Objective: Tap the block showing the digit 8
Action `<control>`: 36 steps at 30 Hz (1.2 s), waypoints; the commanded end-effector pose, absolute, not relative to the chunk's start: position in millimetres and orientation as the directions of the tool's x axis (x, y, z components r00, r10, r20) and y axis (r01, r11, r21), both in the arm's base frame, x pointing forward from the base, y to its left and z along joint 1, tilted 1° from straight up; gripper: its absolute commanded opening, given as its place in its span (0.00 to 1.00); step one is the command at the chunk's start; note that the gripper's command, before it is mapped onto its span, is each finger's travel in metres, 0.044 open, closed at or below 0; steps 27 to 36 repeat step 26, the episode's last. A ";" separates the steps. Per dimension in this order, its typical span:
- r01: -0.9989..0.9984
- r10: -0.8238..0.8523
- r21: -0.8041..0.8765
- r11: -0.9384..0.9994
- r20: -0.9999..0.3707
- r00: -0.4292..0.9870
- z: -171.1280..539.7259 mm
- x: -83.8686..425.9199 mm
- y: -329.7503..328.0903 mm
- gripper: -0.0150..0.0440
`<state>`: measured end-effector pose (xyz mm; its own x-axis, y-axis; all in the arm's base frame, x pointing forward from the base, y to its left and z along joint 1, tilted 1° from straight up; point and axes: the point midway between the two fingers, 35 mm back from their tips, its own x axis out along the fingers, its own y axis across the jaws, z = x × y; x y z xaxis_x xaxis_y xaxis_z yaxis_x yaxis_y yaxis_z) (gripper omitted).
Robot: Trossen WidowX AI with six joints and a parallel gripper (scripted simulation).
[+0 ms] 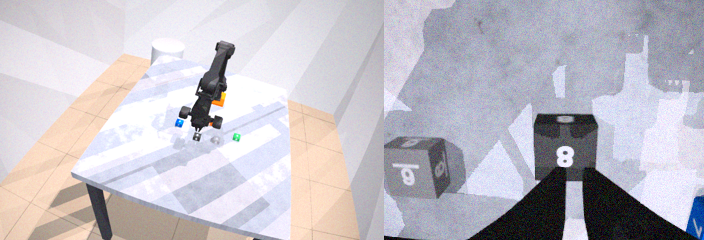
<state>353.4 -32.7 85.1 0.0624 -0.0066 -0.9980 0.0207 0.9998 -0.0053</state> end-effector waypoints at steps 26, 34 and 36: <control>0.019 0.020 0.021 1.000 -0.999 0.042 162.9 242.3 196.4 0.93; 0.019 0.020 0.021 1.000 -0.999 0.042 162.9 242.3 196.4 0.93; 0.019 0.020 0.021 1.000 -0.999 0.042 162.9 242.3 196.4 0.93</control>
